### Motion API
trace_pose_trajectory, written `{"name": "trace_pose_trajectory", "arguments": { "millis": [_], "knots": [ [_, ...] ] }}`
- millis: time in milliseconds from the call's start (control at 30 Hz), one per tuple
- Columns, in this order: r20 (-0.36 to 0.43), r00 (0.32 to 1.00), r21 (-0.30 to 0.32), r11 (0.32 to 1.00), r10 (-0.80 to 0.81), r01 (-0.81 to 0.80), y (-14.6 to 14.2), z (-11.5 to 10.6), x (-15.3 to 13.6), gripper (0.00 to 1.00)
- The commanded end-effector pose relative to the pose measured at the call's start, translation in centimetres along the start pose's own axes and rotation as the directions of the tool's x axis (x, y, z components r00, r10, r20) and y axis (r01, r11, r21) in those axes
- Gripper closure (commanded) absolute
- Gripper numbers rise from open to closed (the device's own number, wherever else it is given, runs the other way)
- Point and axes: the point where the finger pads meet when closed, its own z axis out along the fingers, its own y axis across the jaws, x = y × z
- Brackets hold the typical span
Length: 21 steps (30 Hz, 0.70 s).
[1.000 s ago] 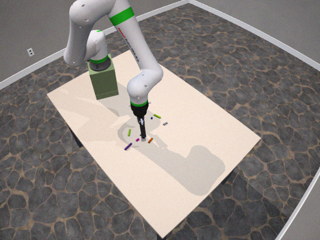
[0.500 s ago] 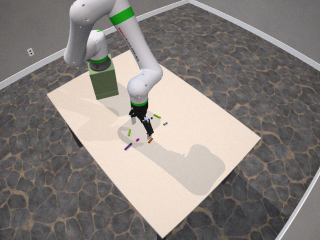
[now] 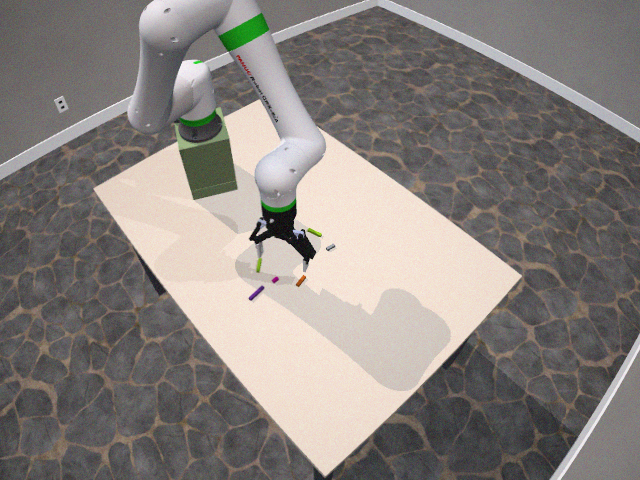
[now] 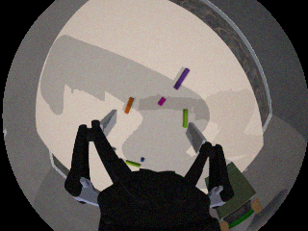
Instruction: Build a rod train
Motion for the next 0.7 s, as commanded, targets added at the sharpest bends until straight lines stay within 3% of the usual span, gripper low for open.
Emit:
{"name": "trace_pose_trajectory", "arguments": {
  "millis": [0, 267, 333, 400, 667],
  "knots": [
    [0.023, 0.986, 0.007, 0.986, -0.165, 0.165, -0.02, -0.01, 0.01, 0.00],
    [0.020, 0.904, 0.013, 0.904, -0.428, 0.428, -0.02, 0.00, 0.00, 0.00],
    [0.020, 0.904, 0.013, 0.904, -0.428, 0.428, -0.02, 0.00, 0.00, 0.00],
    [0.019, 0.843, 0.015, 0.843, -0.538, 0.538, -0.03, 0.00, -0.01, 0.00],
    [0.014, 0.673, 0.019, 0.673, -0.740, 0.739, -0.03, 0.01, -0.02, 0.00]
  ]
}}
